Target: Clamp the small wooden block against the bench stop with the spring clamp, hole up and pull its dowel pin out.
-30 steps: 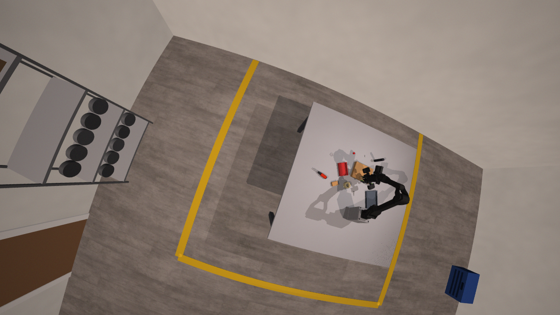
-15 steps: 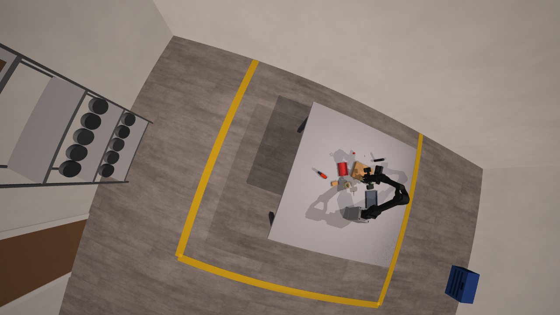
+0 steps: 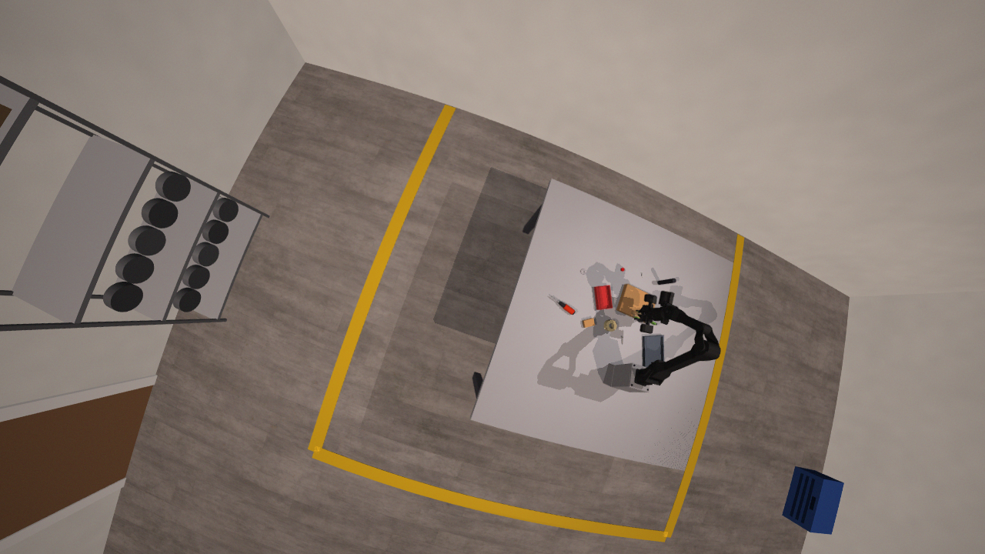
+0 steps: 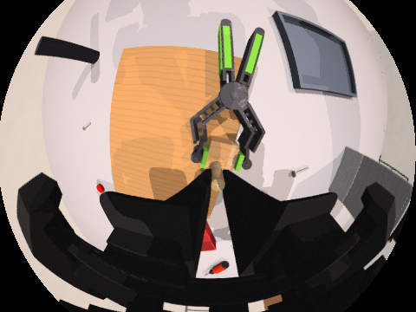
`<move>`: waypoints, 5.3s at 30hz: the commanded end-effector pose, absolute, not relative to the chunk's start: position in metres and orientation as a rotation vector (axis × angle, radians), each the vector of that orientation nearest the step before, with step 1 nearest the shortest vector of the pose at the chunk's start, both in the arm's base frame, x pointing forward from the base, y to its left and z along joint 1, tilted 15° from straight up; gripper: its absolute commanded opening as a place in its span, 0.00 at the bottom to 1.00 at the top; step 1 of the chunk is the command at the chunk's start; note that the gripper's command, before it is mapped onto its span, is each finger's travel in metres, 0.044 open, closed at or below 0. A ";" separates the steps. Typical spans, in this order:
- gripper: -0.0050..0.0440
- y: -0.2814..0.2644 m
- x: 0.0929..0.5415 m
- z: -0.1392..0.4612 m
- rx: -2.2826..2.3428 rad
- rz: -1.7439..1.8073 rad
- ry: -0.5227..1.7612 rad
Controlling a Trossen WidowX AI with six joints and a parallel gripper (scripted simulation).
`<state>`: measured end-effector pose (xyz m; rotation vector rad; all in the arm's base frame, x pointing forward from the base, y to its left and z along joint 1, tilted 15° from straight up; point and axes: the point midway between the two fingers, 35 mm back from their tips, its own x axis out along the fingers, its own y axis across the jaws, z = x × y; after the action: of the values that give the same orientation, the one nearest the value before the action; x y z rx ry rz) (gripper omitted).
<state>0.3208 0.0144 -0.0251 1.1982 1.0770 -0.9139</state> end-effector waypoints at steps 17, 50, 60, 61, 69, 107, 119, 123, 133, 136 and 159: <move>0.10 0.014 0.320 -0.022 1.653 -1.263 0.839; 0.10 0.014 0.320 -0.022 1.842 -1.409 0.707; 0.10 0.014 0.320 -0.021 1.677 -1.282 0.823; 0.10 0.014 0.320 -0.021 1.677 -1.282 0.823; 0.10 0.014 0.320 -0.021 1.513 -1.156 0.922; 0.10 0.014 0.320 -0.020 0.776 -0.588 1.215; 0.10 0.014 0.320 -0.020 0.806 -0.611 1.208; 0.10 0.014 0.320 -0.020 0.851 -0.646 1.196; 0.10 0.014 0.320 -0.019 0.993 -0.754 1.152; 0.10 0.014 0.320 -0.019 1.066 -0.810 1.127; 0.10 0.014 0.319 -0.019 1.605 -1.226 0.868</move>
<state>0.3197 0.0143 -0.0207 1.5335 0.9114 -1.1725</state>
